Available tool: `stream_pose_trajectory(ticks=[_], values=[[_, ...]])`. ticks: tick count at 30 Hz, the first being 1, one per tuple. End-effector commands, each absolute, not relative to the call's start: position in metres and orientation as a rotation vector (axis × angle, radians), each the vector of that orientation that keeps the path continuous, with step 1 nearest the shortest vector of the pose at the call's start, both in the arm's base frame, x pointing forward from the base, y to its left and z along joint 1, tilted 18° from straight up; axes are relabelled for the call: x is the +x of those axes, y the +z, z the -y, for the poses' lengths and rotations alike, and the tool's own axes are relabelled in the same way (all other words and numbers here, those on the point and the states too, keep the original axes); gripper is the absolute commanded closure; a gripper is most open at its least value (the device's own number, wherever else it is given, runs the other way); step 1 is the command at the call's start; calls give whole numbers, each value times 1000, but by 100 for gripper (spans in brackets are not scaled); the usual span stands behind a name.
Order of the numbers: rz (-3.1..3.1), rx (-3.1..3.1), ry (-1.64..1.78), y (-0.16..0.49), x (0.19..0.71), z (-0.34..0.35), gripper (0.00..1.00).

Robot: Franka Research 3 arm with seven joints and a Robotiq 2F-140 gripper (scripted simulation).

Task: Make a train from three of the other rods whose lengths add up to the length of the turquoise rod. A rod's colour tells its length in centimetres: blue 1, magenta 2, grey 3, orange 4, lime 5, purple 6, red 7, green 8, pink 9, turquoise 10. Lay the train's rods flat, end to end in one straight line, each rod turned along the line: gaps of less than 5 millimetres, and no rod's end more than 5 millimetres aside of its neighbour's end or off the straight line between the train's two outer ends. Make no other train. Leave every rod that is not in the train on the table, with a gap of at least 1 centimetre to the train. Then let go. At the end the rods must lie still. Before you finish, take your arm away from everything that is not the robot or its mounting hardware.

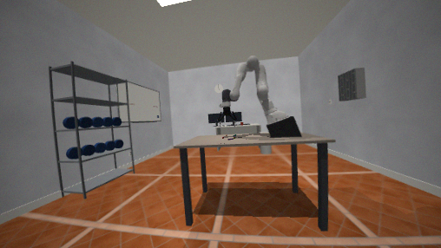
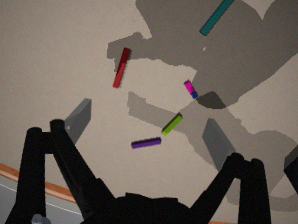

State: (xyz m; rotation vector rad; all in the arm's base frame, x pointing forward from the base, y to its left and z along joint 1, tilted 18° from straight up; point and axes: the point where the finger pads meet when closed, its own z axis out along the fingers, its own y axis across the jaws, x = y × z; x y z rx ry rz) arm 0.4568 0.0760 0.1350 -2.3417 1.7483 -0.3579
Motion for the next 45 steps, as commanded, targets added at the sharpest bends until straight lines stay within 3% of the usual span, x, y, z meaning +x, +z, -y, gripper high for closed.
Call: stream_pose_trajectory(ticks=[1,45], values=[[-1546,-2485,-368,136,460,-77,0],[-584,-2962,-458,137,475,-79,0]])
